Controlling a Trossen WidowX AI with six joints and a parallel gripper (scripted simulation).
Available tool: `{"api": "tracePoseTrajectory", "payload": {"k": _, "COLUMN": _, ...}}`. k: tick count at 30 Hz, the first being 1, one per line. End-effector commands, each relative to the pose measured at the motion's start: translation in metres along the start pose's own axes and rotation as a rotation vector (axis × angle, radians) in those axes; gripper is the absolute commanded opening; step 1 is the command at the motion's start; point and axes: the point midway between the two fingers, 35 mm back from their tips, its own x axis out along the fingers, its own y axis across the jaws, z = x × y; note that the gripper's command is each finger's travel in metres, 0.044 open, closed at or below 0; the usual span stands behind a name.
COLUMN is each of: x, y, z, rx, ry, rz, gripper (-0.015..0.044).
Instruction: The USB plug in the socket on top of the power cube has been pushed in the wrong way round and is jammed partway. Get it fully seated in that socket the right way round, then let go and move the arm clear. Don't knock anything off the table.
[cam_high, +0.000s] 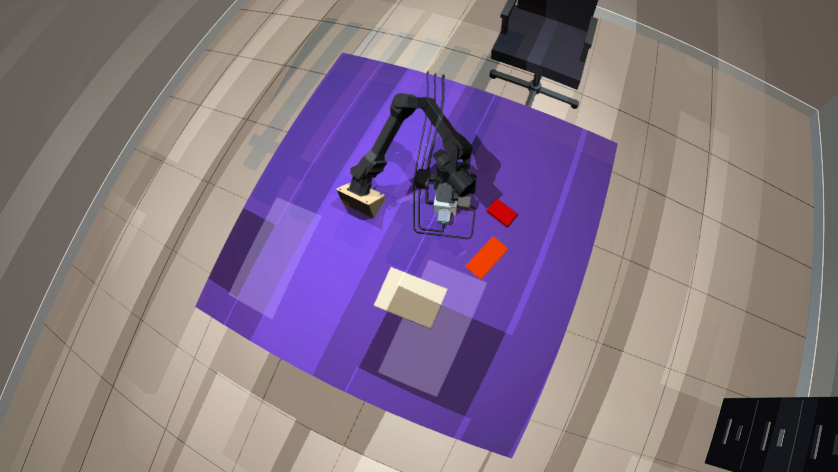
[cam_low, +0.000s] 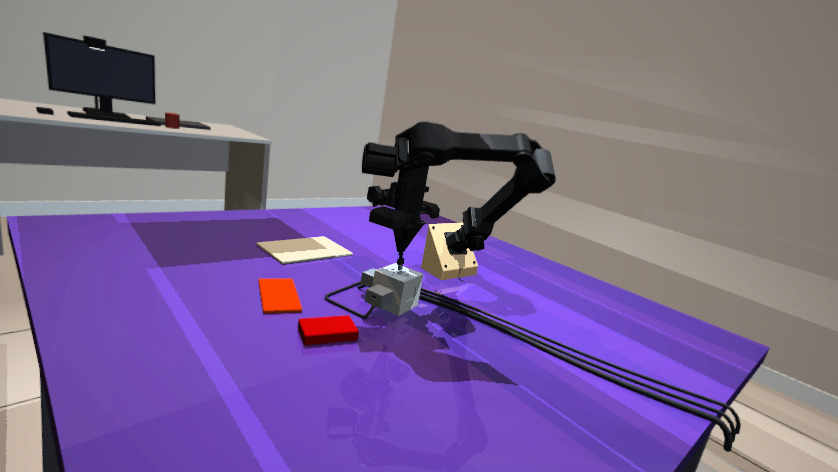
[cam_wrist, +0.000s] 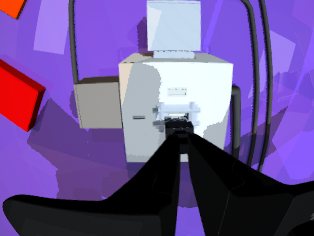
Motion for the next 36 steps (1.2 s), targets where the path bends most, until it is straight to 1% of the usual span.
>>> {"api": "tracePoseTrajectory", "payload": {"k": 1, "x": -0.004, "y": 0.0, "z": 0.001, "rx": -0.006, "ry": -0.006, "rz": 0.0, "gripper": 0.0}}
{"api": "tracePoseTrajectory", "payload": {"k": 24, "x": -0.016, "y": 0.0, "z": 0.001, "rx": -0.009, "ry": -0.004, "rz": 0.0, "gripper": 0.0}}
{"api": "tracePoseTrajectory", "payload": {"k": 29, "x": -0.015, "y": 0.0, "z": 0.0, "rx": -0.085, "ry": -0.002, "rz": 0.0, "gripper": 0.0}}
{"api": "tracePoseTrajectory", "payload": {"k": 36, "x": -0.015, "y": 0.0, "z": 0.0, "rx": -0.275, "ry": -0.001, "rz": 0.0, "gripper": 0.0}}
